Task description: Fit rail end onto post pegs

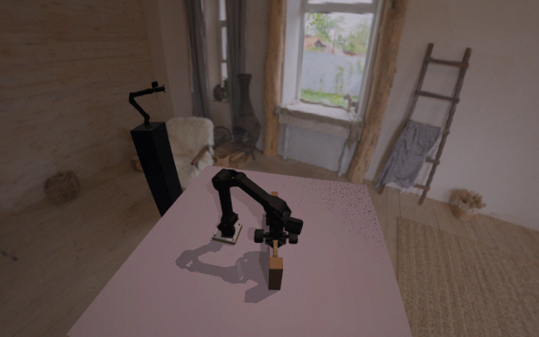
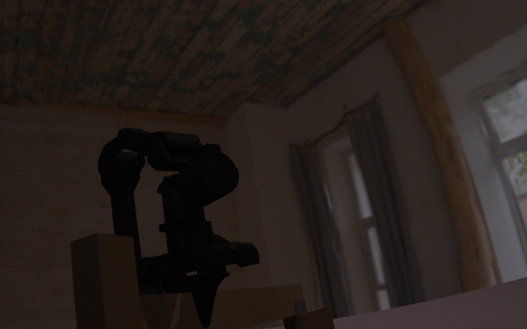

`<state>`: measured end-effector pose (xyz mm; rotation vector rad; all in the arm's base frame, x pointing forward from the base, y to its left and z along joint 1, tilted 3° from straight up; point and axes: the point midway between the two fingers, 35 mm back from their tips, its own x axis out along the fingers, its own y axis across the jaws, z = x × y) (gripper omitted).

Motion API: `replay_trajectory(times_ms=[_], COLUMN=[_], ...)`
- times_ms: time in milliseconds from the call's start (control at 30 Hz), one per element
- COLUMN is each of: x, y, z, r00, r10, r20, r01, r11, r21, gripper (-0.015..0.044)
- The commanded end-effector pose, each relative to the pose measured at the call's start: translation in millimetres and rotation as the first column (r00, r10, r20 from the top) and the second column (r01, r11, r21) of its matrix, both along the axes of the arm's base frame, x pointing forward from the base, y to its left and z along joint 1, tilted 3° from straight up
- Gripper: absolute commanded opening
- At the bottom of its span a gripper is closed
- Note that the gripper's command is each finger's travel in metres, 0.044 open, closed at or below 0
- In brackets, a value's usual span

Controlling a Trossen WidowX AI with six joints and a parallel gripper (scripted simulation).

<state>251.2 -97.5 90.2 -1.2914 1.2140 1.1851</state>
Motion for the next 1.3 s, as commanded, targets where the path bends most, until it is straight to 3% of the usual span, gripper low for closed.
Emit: replay_trajectory(times_ms=[0, 900, 1267], x=[1.4, 1.7, 0.2], y=[-1.9, -10.0, -8.1], z=[2.2, 2.0, 0.2], r00=[1.0, 1.0, 1.0], r10=[0.004, 0.004, 0.001], r20=[0.006, 0.006, 0.0], r01=[-0.004, -0.004, -0.001], r11=[1.0, 1.0, 1.0], r21=[-0.001, -0.002, 0.001], gripper=[0.0, 0.0, 0.0289])
